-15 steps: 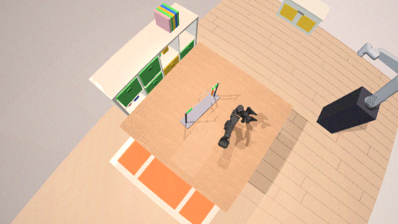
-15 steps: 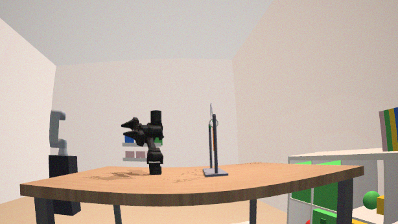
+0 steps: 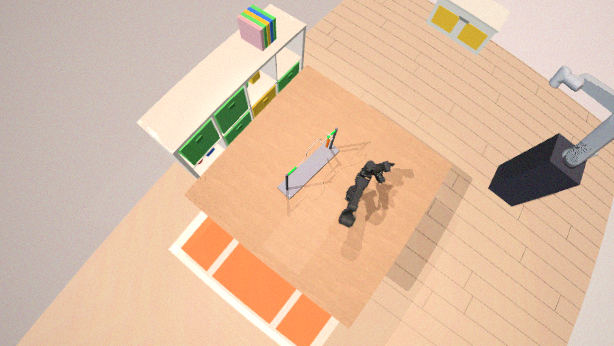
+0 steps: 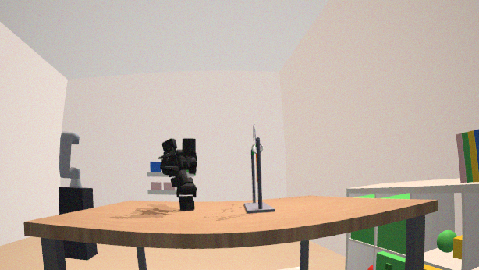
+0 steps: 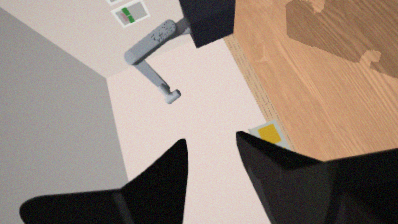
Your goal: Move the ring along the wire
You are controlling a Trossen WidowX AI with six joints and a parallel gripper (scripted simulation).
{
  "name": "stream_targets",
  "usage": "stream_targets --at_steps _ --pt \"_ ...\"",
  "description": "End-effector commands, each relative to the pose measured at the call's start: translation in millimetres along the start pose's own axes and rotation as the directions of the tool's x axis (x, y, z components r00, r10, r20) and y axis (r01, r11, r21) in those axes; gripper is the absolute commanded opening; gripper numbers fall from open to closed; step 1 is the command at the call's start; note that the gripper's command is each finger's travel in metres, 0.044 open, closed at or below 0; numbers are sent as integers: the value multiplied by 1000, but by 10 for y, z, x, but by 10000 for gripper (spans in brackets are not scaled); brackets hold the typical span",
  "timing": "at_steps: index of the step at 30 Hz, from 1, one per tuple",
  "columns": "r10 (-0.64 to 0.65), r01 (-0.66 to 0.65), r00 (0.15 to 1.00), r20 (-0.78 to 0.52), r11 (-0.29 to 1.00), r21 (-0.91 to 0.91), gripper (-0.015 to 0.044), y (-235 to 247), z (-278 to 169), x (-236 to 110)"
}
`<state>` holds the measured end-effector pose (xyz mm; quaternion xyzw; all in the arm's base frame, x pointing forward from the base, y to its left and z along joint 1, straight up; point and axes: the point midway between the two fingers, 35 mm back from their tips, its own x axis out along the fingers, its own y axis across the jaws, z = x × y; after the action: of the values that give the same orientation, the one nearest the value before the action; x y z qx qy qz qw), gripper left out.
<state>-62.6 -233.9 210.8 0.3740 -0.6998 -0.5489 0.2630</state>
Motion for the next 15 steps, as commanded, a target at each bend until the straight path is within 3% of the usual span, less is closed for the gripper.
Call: stream_targets --at_steps 1,7,11,15 --pt "-80 40 982 -171 973 -228 160 -208 -255 -13" --pt "-223 -71 868 -444 829 -555 160 -556 -658 -169" --pt "-312 -247 739 -597 699 -671 160 -779 -880 -357" --pt "-389 -466 574 -721 569 -678 160 -982 -1052 -603"
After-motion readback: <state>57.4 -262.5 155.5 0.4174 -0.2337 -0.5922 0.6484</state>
